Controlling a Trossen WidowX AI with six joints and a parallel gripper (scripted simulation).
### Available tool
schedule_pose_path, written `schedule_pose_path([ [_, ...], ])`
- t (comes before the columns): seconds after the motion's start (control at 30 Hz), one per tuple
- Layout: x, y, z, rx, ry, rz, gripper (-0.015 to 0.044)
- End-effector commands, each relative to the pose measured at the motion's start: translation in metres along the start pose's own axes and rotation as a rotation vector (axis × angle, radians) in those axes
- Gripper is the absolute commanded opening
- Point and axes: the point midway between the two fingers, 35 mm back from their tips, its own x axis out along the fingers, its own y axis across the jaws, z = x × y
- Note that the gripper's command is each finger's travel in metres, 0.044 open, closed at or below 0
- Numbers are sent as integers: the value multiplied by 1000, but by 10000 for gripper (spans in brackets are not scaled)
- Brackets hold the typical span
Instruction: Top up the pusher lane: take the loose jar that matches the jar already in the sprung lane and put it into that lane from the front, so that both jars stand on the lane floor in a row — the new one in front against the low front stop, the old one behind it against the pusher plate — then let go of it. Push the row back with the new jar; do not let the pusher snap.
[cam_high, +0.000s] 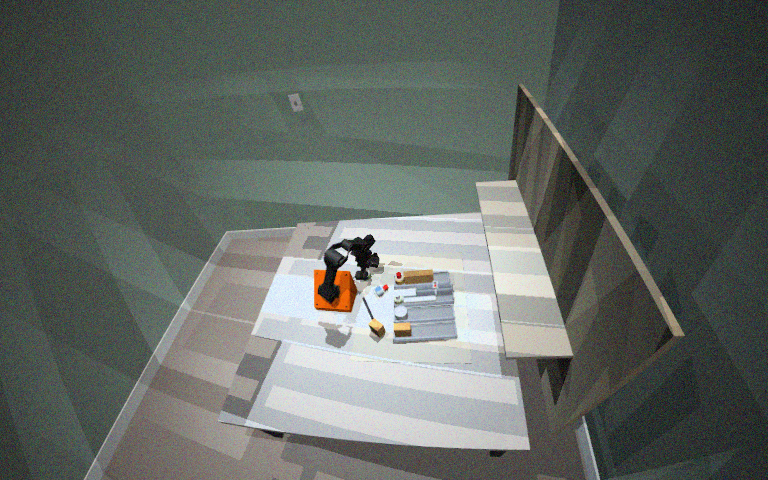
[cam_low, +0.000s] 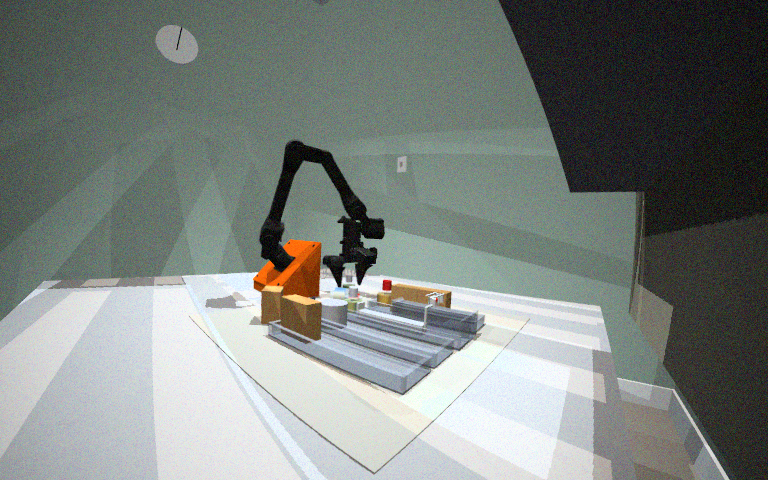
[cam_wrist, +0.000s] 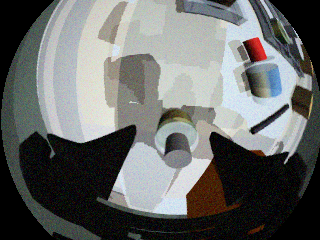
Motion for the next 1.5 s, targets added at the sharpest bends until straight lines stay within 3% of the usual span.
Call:
schedule_pose_path([
  [0.0,4,-2,-2,-11,2,-11,335],
  [0.17,4,-2,-2,-11,2,-11,204],
  [0.4,4,-2,-2,-11,2,-11,157],
  [0.6,-21,0,1,-11,2,-10,0],
  [0.97,-102,-9,-1,-13,3,-9,0],
  [1.47,-101,-29,33,-12,4,32,0],
])
